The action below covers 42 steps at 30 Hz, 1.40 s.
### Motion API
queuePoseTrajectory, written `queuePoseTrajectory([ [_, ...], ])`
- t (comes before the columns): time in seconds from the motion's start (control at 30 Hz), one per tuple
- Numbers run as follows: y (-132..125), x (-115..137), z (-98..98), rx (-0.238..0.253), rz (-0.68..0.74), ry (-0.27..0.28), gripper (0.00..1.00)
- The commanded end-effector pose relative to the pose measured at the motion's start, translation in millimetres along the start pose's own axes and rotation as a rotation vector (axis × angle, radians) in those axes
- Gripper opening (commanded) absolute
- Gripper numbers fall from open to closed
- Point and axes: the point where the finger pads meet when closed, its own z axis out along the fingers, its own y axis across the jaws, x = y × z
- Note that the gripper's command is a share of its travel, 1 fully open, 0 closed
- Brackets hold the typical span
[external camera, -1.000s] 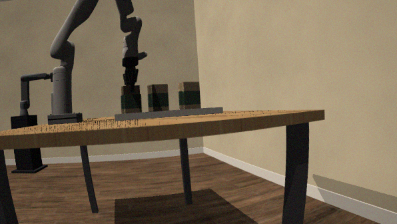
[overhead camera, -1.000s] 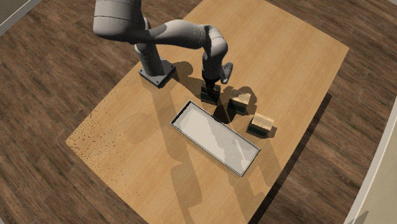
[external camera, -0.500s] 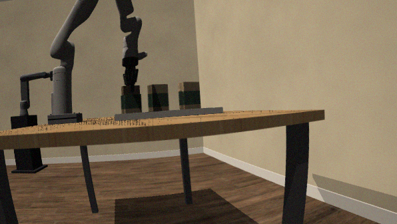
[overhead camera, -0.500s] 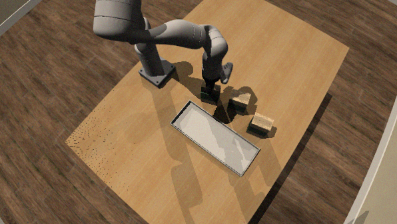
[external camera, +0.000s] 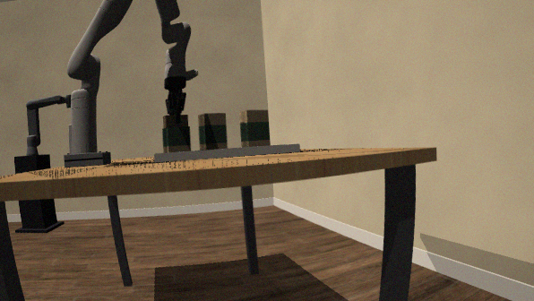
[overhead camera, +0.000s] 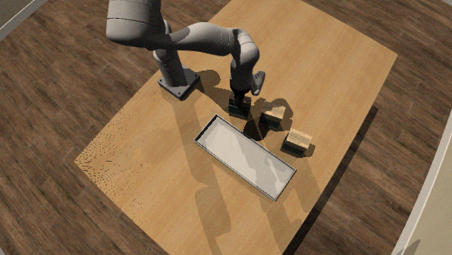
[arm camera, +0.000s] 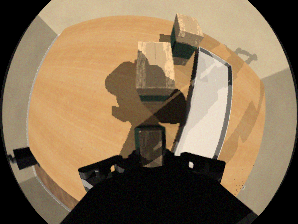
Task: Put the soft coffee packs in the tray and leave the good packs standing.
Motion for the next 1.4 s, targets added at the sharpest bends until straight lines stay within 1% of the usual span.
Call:
queuePoseTrajectory([
  [0.0, 0, 0, 1.3, 0.0, 0.001, 0.002, 0.27],
  [0.4, 0, 0, 1.2, 0.0, 0.001, 0.002, 0.27],
  [0.6, 1, 3, -6.8, 0.0, 0.003, 0.007, 0.27],
  [0.67, 1, 3, -6.8, 0.0, 0.003, 0.007, 0.27],
  [1.1, 0, 3, -48.4, 0.0, 0.003, 0.007, 0.27],
  [1.17, 0, 3, -52.0, 0.0, 0.003, 0.007, 0.27],
  [1.37, 0, 3, -54.3, 0.0, 0.002, 0.006, 0.27],
])
